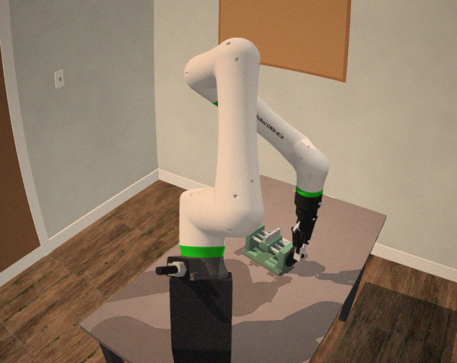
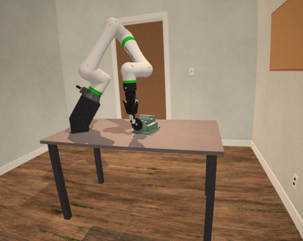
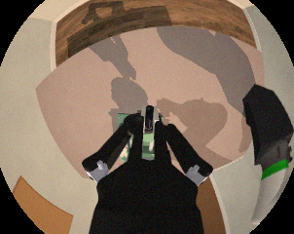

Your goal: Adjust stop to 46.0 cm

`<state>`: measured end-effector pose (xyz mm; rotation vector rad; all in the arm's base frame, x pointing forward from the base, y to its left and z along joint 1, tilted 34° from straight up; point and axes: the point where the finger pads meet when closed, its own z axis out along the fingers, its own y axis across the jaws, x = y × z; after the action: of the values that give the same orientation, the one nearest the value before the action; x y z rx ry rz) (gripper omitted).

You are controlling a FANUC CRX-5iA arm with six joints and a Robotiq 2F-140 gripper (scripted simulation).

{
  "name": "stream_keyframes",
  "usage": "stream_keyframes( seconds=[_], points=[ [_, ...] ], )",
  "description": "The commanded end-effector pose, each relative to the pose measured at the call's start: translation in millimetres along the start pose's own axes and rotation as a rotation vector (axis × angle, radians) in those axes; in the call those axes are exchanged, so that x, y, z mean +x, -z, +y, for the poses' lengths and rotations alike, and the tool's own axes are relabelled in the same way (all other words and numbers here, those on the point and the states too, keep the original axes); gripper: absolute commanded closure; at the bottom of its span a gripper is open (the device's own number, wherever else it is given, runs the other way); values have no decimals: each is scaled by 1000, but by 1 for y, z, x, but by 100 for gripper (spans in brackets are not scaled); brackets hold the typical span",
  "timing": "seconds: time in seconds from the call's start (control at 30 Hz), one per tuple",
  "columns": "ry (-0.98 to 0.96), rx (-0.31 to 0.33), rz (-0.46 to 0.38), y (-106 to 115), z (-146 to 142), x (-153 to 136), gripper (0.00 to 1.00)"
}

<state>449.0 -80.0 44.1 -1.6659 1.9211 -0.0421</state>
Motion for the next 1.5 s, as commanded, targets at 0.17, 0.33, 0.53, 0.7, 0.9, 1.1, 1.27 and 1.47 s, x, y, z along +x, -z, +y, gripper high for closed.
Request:
stream_keyframes(
  seconds=[0.17,0.33,0.53,0.7,0.9,1.1,1.27,1.47],
  points=[
    [0,0,0,-8,12,0,96],
    [0,0,0,-20,19,0,96],
    [0,0,0,-32,21,0,96],
    [0,0,0,-36,21,0,96],
    [0,0,0,-44,19,0,96],
    [0,0,0,-51,15,0,96],
    [0,0,0,-53,14,0,96],
    [0,0,0,-58,9,0,96]
  ],
)
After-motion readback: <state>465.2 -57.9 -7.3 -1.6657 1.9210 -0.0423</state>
